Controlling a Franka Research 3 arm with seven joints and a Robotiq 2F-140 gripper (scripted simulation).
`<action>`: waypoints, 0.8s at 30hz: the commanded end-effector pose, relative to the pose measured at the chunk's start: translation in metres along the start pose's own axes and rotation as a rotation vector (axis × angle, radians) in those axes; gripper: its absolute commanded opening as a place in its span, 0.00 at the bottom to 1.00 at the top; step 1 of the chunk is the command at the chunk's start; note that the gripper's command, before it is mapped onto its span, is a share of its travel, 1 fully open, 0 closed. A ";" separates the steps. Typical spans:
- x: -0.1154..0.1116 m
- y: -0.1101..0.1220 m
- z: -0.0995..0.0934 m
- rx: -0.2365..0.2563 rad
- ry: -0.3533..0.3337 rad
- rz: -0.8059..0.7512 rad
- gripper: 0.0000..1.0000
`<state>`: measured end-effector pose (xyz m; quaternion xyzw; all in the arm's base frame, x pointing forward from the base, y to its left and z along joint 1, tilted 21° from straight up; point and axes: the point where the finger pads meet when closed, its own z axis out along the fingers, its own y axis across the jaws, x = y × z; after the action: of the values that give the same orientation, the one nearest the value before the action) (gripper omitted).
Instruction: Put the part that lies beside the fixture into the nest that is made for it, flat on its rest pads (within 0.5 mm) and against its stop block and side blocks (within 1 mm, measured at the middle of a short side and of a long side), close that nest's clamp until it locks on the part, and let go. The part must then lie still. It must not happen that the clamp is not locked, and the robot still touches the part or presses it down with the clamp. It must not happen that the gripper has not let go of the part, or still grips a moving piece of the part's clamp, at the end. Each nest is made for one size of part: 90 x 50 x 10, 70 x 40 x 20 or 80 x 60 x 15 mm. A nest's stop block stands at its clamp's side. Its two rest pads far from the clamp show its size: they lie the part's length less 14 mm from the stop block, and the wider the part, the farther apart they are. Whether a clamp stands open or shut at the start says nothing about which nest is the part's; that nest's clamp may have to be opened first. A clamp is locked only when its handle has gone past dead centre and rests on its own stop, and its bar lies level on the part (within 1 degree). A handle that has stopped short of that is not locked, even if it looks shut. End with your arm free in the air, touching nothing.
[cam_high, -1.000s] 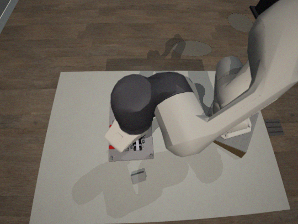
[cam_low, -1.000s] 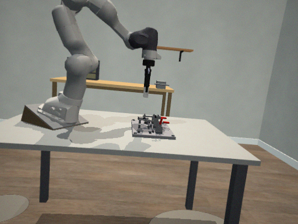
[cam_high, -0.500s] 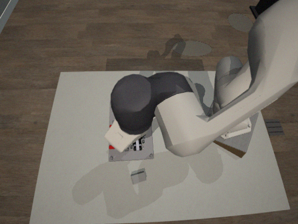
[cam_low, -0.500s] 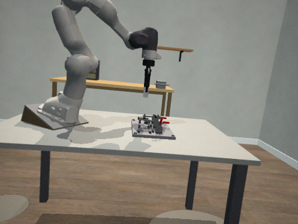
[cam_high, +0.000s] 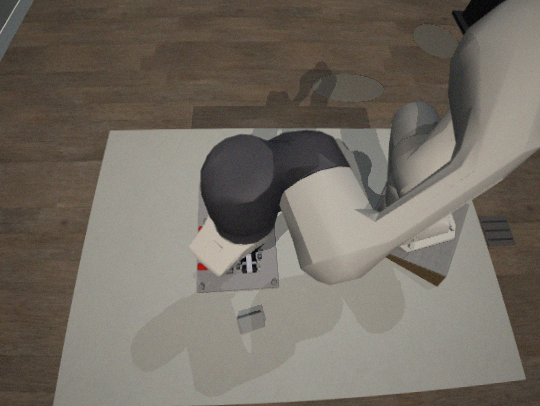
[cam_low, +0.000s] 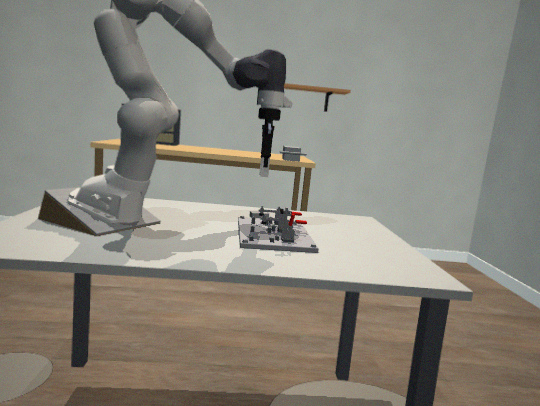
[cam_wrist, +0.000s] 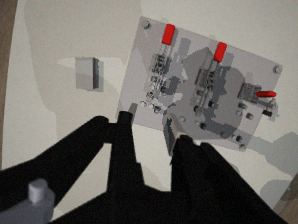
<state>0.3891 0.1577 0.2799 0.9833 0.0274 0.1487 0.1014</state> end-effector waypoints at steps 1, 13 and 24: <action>0.003 0.000 0.000 0.002 0.001 0.006 0.28; 0.047 0.000 0.000 0.002 0.001 0.006 0.28; 0.105 0.000 0.000 0.002 0.001 0.006 0.28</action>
<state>0.4777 0.1663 0.3065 0.9840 0.0281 0.1483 0.0947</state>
